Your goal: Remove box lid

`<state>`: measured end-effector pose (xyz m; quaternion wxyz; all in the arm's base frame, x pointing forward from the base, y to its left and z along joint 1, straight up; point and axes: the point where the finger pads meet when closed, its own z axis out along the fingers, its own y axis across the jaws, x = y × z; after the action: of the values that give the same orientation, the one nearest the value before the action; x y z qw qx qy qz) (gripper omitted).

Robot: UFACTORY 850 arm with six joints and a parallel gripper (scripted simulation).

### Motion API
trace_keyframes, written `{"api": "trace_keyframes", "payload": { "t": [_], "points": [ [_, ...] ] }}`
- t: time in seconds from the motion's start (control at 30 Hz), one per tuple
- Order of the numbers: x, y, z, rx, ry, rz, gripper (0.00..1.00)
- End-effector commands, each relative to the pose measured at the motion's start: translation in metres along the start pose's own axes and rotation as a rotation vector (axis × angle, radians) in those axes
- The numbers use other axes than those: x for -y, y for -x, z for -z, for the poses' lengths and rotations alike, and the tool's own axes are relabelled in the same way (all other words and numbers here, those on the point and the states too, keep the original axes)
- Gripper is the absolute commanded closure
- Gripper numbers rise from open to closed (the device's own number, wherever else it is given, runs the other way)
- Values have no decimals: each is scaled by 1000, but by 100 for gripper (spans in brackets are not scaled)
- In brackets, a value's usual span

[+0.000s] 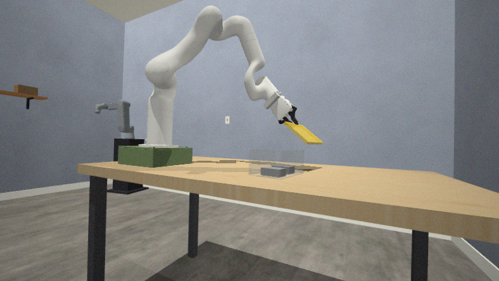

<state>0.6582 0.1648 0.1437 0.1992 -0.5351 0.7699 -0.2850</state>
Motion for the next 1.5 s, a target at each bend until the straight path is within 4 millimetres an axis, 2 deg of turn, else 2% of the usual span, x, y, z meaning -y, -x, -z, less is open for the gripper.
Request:
{"api": "trace_keyframes", "payload": {
  "t": [0.0,1.47],
  "points": [
    [1,1,0,1,-2,-1,100],
    [-20,1,-25,1,-2,-1,100]
  ]
}}
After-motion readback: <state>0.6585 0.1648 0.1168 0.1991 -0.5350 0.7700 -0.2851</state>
